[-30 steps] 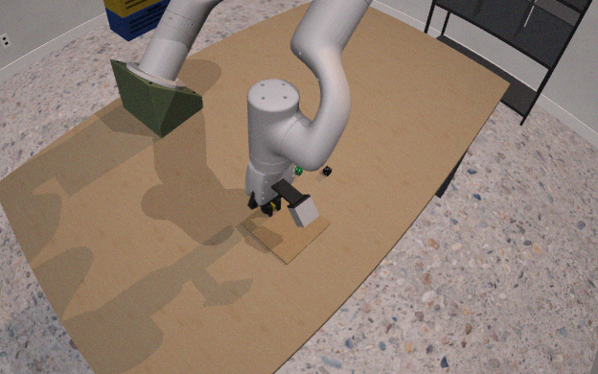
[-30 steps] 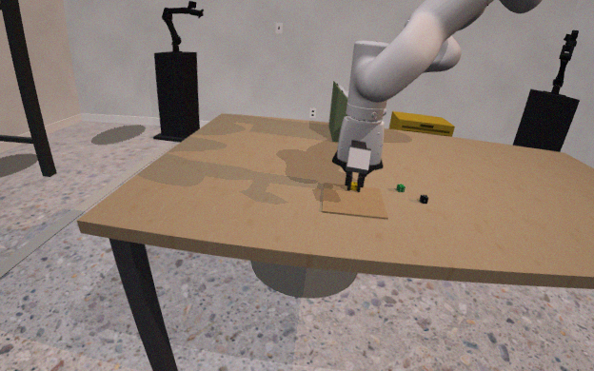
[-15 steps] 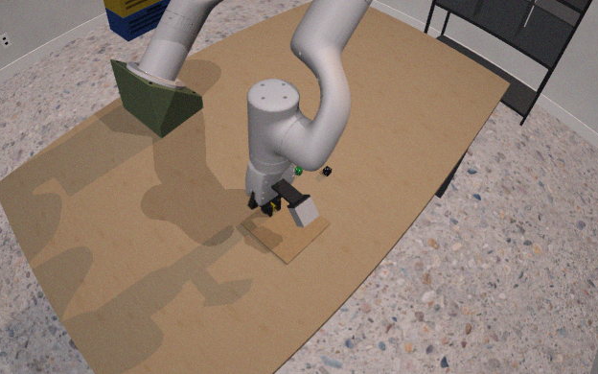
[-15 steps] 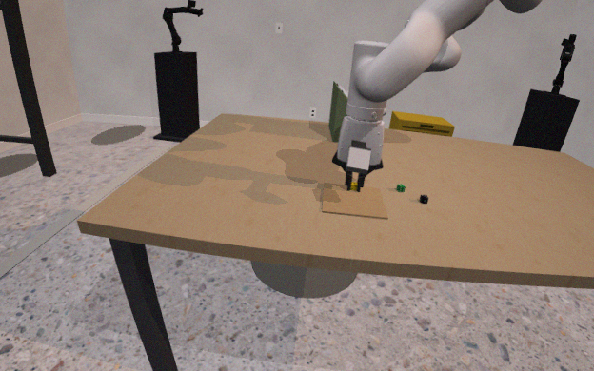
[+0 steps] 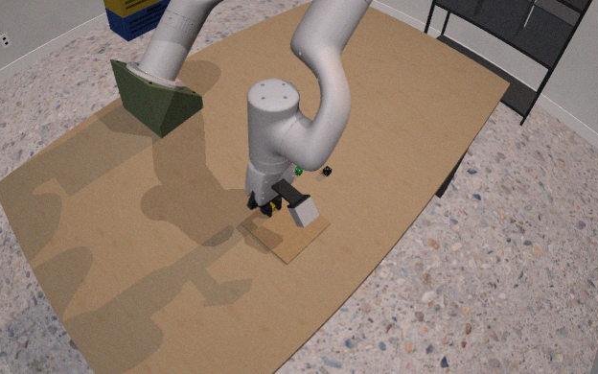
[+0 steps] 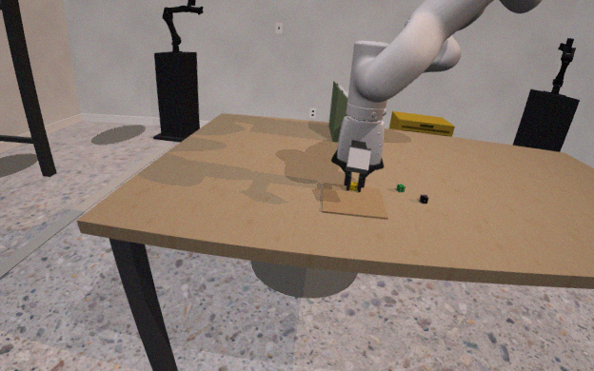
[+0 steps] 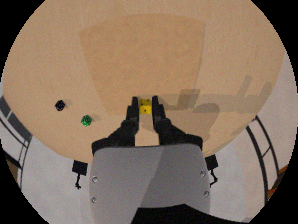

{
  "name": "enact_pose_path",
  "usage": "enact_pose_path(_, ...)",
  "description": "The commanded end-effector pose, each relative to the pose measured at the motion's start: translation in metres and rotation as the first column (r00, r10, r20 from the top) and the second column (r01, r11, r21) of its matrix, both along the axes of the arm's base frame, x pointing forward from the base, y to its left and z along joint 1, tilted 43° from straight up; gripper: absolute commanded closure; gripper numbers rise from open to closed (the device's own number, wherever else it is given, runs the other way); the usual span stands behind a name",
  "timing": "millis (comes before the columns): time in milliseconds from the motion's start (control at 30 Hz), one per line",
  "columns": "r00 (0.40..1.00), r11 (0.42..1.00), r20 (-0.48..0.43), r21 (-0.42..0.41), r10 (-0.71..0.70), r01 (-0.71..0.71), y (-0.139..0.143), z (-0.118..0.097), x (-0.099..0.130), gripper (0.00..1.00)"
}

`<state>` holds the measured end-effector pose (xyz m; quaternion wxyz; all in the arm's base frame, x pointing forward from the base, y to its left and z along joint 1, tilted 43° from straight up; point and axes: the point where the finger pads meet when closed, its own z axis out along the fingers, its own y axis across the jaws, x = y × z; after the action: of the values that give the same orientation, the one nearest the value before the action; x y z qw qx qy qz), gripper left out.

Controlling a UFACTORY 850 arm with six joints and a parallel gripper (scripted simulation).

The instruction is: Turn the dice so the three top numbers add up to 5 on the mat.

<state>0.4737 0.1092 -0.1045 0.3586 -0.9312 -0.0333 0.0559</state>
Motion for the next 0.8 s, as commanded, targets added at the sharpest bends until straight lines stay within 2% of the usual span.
enact_pose_path(0, 1.0, 1.0, 0.002, 0.0, -0.001, 0.001, 0.0, 0.0, 0.001, 0.77)
enact_pose_path(33, 1.0, 1.0, 0.002, 0.0, -0.001, 0.001, 0.0, 0.0, 0.001, 0.73)
enact_pose_path(100, 1.0, 1.0, 0.002, 0.0, -0.001, 0.001, 0.0, 0.0, 0.001, 0.73)
enact_pose_path(133, 1.0, 1.0, 0.002, 0.0, -0.001, 0.001, 0.0, 0.0, 0.001, 0.69)
enact_pose_path(567, 1.0, 1.0, 0.002, 0.0, -0.001, 0.001, -0.001, 0.001, 0.001, 0.69)
enact_pose_path(767, 1.0, 1.0, 0.002, 0.0, -0.001, 0.001, -0.01, 0.011, 0.003, 0.69)
